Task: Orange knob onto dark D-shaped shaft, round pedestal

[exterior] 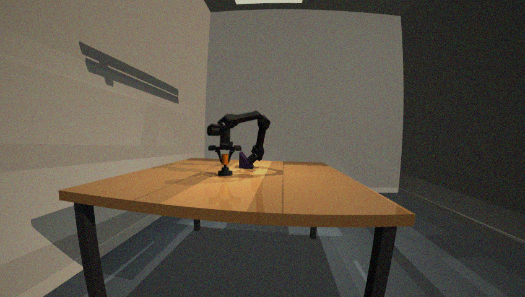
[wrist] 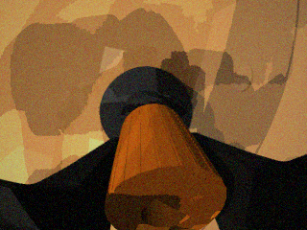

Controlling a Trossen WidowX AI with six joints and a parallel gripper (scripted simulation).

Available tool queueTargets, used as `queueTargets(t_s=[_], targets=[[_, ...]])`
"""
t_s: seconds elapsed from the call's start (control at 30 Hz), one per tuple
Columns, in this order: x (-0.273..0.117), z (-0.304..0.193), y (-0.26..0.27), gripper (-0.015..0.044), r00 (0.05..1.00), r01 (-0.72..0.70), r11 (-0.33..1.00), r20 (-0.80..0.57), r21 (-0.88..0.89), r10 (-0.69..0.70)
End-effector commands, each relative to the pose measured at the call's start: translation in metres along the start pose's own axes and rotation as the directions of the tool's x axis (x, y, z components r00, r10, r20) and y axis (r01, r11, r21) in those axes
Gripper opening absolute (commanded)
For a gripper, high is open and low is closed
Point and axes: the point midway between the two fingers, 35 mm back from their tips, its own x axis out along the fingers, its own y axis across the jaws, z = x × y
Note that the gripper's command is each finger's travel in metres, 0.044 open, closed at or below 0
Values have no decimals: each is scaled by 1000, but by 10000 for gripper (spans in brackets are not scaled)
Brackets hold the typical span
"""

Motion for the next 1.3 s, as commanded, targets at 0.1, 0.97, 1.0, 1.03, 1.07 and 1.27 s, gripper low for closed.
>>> queueTargets(t_s=[0.1,0.97,1.0,1.03,1.07,1.27], targets=[[2,0,-1,0,1000,2,1000,1,-7,-2],[-3,-2,6,0,1000,2,985,1,-174,-2],[-3,-2,6,0,1000,2,979,1,-204,-2],[-3,-2,6,0,1000,2,977,1,-214,-2],[-3,-2,5,0,1000,2,977,1,-214,-2],[-1,-2,3,0,1000,2,977,1,-214,-2]])
